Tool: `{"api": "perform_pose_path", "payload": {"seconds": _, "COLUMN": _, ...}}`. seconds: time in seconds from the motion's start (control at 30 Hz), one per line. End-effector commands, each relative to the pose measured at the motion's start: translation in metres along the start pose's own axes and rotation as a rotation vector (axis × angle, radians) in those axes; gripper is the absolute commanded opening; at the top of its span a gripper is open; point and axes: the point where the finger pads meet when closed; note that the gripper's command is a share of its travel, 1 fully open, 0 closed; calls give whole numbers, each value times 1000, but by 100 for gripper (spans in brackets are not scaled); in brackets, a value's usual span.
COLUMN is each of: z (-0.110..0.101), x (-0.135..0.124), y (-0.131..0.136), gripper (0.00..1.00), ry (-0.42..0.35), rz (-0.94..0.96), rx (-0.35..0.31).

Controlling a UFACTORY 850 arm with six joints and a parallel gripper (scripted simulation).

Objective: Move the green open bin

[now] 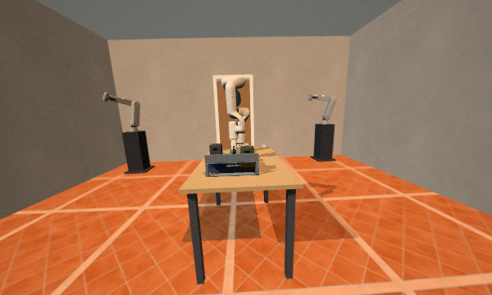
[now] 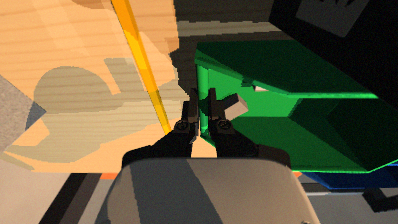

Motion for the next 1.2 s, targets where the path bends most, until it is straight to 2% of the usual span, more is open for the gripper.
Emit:
{"api": "perform_pose_path", "payload": {"seconds": 0.0, "z": 0, "x": 0, "y": 1, "gripper": 0, "ry": 0, "rz": 0, "rx": -2}}
{"api": "perform_pose_path", "payload": {"seconds": 0.3, "z": 8, "x": 0, "y": 1, "gripper": 0, "ry": 0, "rz": 0, "rx": -2}}
{"api": "perform_pose_path", "payload": {"seconds": 1.17, "z": 11, "x": 0, "y": 1, "gripper": 0, "ry": 0, "rz": 0, "rx": -2}}
Point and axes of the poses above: the point where the finger pads meet when closed, its own z axis out along the fingers, its own y axis across the jaws, x = y × z, and after that the axes turned 15 degrees about z, right-handed
